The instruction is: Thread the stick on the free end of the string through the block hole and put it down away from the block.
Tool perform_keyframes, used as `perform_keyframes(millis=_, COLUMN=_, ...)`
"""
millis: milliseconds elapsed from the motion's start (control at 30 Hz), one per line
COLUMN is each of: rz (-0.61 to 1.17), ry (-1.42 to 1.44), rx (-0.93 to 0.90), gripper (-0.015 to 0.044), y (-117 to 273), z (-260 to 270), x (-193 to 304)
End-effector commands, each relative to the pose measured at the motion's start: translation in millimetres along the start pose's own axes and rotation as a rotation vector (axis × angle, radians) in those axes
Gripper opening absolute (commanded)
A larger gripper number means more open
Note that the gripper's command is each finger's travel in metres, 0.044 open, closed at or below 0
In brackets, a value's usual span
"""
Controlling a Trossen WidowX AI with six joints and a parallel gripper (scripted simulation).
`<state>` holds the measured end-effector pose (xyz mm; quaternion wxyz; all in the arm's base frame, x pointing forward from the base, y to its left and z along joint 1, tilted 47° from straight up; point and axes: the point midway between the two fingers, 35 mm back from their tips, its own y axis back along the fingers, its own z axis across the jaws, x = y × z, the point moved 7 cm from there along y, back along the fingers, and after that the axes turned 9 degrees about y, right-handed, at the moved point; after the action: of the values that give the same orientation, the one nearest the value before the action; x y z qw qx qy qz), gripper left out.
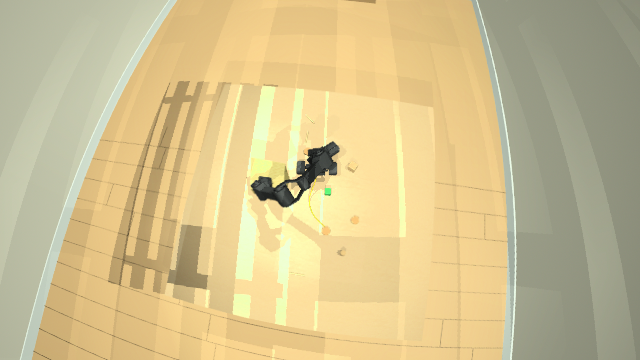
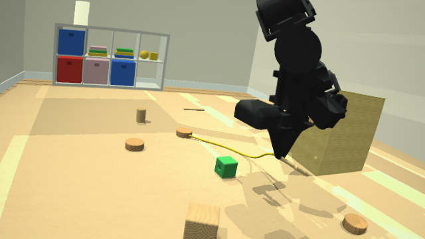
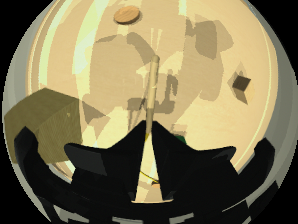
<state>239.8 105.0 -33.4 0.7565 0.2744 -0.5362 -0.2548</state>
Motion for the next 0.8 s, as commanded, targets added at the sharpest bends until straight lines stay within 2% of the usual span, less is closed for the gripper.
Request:
perform_keyframes(millis=0, rz=0.000, ry=0.044, rx=-0.004, gripper=0.0000, y=1.4, z=-3.6, x=4.7)
perform_keyframes(millis=767, rz=-0.013, ry=0.293, rx=-0.045, gripper=0.0000, y=3.5, z=-17.0, x=29.6)
